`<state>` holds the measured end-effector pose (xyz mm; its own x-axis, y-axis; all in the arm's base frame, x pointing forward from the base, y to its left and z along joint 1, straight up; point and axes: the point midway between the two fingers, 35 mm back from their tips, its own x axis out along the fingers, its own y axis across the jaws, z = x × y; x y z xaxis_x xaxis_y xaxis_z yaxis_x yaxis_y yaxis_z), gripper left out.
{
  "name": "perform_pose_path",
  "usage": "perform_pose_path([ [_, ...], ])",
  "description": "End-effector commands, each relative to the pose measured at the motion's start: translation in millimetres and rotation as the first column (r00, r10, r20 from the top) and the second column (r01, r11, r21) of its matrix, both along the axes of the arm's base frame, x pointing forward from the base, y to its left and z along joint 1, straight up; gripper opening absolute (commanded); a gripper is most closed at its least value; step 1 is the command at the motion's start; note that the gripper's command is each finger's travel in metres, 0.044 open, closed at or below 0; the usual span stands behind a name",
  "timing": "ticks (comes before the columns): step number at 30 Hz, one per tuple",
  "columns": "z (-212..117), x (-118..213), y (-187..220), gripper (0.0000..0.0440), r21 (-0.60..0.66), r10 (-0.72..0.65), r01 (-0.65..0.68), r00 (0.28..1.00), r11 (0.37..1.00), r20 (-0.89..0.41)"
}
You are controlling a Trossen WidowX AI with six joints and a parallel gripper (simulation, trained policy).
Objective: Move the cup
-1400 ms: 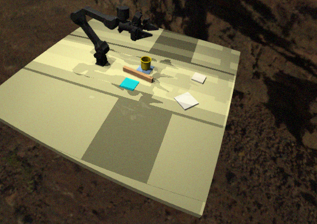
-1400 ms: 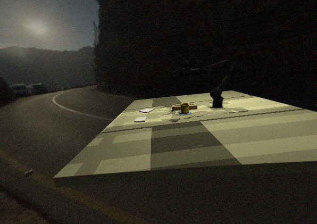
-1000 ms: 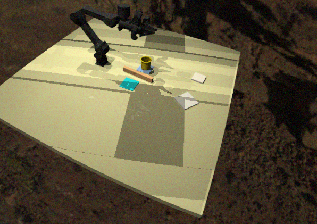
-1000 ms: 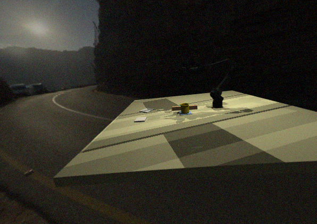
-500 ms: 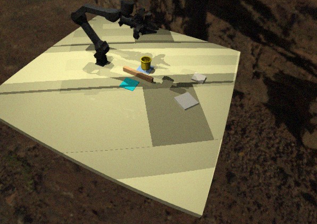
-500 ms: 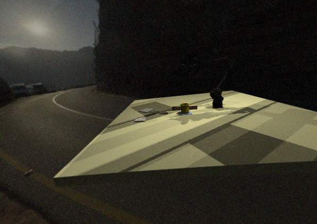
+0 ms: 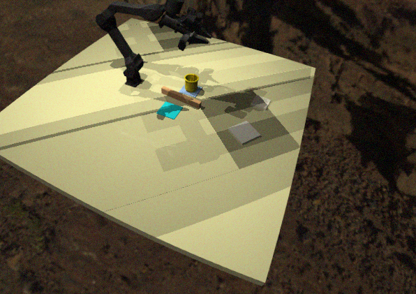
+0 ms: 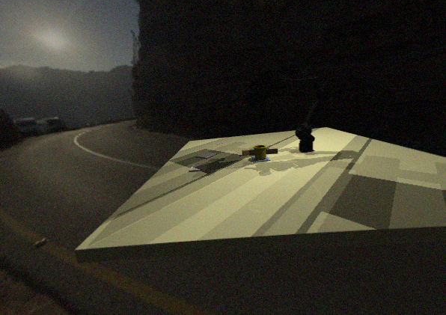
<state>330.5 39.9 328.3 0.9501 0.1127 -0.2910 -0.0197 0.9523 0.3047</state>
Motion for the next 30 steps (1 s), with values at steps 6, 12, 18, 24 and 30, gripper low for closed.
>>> perform_pose_path([
  [6, -3, 3, 11, 0.0151, 0.105, -0.003, 0.016, 0.992, 0.994, -0.125],
  [12, -6, 4, 17, 0.0157, 0.173, -0.01, 0.048, 0.977, 0.984, -0.213],
  [18, -11, 4, 24, 0.0161, 0.231, -0.02, 0.094, 0.952, 0.969, -0.304],
  [24, -17, 4, 29, 0.0162, 0.274, -0.032, 0.152, 0.917, 0.95, -0.397],
  [30, -26, 3, 33, 0.0161, 0.299, -0.048, 0.219, 0.871, 0.929, -0.489],
])
